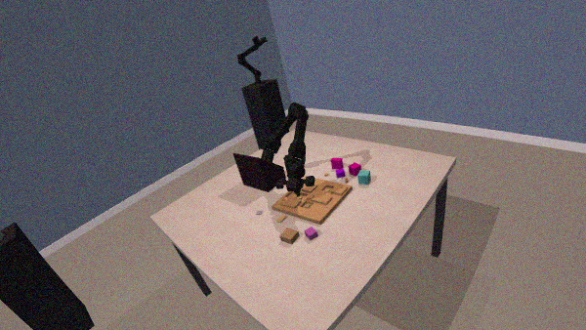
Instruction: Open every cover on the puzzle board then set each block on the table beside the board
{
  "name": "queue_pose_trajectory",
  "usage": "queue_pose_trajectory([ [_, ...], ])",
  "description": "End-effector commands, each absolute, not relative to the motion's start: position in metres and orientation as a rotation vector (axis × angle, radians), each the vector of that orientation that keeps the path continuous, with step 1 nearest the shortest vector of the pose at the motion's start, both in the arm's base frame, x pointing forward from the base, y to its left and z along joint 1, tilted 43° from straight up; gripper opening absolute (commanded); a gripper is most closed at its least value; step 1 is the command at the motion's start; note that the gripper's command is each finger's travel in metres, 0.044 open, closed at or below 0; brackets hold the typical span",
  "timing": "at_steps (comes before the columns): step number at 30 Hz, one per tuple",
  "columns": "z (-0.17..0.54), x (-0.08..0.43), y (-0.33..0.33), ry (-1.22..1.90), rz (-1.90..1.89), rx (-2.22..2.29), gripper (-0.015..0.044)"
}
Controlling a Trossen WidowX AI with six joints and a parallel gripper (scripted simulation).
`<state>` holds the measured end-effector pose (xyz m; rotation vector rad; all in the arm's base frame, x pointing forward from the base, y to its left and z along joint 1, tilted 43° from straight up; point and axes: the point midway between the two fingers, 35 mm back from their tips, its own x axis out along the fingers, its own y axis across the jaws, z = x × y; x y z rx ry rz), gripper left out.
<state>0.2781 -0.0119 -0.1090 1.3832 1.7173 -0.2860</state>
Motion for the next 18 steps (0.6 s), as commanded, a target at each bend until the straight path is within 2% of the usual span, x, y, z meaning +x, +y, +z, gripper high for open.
queue_pose_trajectory([
  [1, -0.1123, 0.2792, -0.0087, 1.692, -0.886, 1.835, 0.0000],
  [18, -0.1091, 0.2854, -0.0013, 1.682, -0.954, 1.880, 0.0000],
])
